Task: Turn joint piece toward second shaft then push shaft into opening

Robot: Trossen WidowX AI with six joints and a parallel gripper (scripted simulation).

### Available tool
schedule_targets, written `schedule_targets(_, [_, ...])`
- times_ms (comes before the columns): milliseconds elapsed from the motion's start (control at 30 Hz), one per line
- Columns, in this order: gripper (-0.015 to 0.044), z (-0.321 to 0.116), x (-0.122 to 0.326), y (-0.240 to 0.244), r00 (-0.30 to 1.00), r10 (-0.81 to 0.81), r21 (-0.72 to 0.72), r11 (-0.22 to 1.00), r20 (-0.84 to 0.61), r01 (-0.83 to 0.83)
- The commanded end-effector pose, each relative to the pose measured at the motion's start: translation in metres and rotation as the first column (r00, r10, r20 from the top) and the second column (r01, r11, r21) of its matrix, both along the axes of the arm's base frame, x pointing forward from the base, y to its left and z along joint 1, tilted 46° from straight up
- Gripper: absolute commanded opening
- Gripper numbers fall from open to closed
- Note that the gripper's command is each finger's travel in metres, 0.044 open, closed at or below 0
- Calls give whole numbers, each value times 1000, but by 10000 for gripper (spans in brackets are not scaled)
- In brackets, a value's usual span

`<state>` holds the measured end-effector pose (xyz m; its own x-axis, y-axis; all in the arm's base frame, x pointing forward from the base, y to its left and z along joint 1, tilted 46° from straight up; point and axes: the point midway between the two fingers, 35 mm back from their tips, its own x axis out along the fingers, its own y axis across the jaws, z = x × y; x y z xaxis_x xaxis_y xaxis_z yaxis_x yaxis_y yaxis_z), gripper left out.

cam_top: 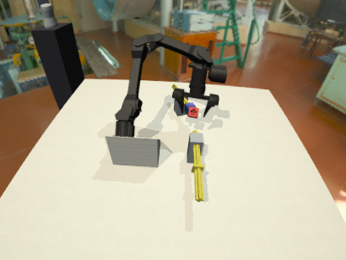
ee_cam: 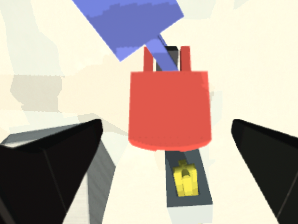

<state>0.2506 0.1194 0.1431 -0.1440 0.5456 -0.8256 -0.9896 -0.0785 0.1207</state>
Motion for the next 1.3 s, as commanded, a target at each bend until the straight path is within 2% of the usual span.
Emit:
schedule_targets(0, [440,-2,0,3,1000,-4,4,1000,-1,4])
schedule_targets(533, [440,-22,-4,17,1000,-4,4,1000,-1,4])
schedule_targets(867, [182,-22,-4,17,1000,-4,4,1000,-1,4])
schedule_targets(1267, [182,-22,-4,17,1000,-4,4,1000,-1,4])
